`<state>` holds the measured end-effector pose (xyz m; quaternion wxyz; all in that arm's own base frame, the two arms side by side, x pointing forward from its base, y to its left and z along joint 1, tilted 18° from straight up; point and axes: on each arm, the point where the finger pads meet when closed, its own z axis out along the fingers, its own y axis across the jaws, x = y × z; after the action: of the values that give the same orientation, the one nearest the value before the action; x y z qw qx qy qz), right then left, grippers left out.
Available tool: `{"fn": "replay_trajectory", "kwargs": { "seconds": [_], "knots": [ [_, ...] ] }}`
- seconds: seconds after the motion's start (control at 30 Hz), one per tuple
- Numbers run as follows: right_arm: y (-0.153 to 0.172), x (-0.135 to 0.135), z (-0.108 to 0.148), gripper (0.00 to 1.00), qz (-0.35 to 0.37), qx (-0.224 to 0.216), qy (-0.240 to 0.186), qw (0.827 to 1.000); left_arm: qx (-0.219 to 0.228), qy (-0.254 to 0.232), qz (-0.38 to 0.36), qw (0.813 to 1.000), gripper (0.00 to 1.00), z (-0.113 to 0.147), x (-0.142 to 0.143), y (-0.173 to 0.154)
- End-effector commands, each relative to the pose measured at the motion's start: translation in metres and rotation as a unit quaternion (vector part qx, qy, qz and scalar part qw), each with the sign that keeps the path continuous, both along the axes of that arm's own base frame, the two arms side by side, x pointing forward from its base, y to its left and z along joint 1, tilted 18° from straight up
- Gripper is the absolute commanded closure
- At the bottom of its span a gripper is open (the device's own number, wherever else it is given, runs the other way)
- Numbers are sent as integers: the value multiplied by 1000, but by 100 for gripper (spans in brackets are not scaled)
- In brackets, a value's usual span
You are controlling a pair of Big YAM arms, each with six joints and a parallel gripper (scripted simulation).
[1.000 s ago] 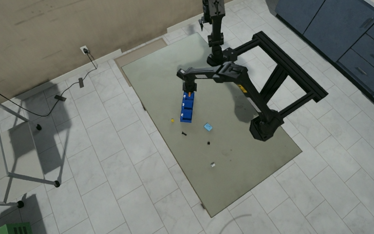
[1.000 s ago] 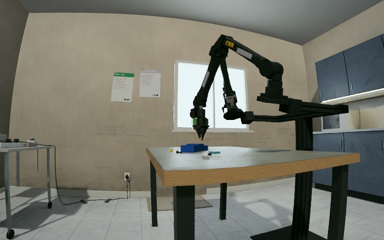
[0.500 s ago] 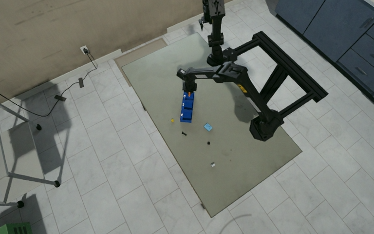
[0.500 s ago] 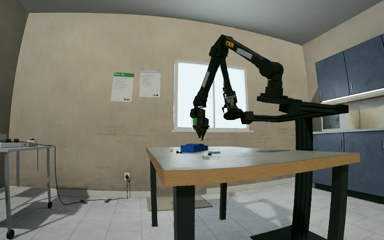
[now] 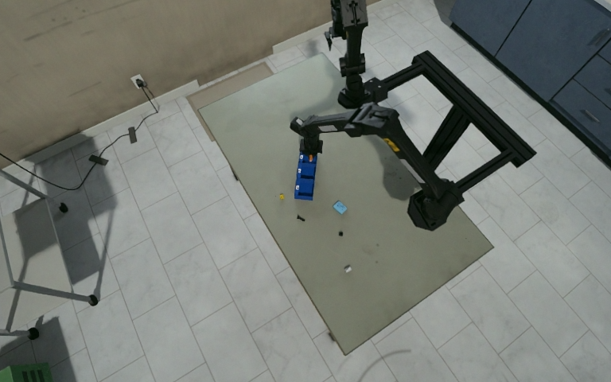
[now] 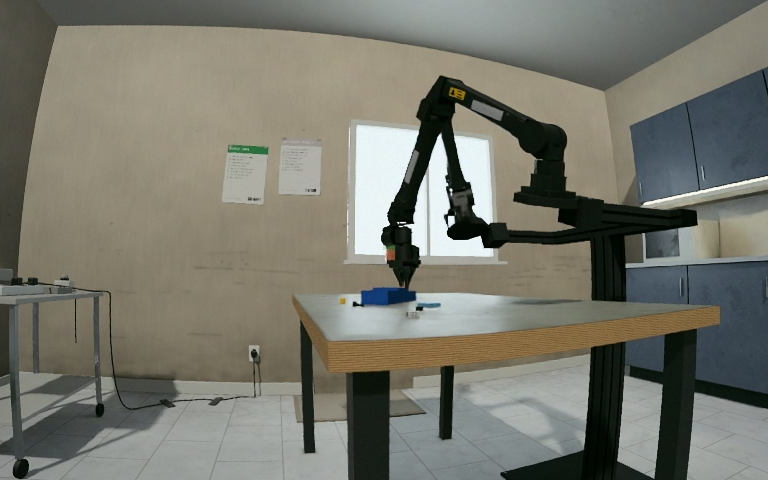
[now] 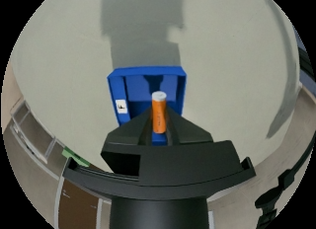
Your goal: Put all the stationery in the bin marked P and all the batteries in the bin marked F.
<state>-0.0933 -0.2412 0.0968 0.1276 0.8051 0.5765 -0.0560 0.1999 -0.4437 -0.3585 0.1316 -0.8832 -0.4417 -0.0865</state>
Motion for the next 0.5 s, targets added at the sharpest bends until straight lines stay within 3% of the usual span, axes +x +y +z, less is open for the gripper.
{"fn": "replay_trajectory", "kwargs": {
  "seconds": [0.0, 0.37, 0.47],
  "knots": [
    [-16, -12, 21, 0, -11, -15, 6, 1000, -23, -8, 2, 1000, 91, -7, 16, -20],
    [-16, -12, 21, 0, -11, -15, 6, 1000, -19, -8, 1, 1000, 91, -23, 16, -13],
    [-16, -12, 21, 0, -11, -15, 6, 1000, -22, -9, 0, 1000, 91, -11, 19, -22]
  ]
}}
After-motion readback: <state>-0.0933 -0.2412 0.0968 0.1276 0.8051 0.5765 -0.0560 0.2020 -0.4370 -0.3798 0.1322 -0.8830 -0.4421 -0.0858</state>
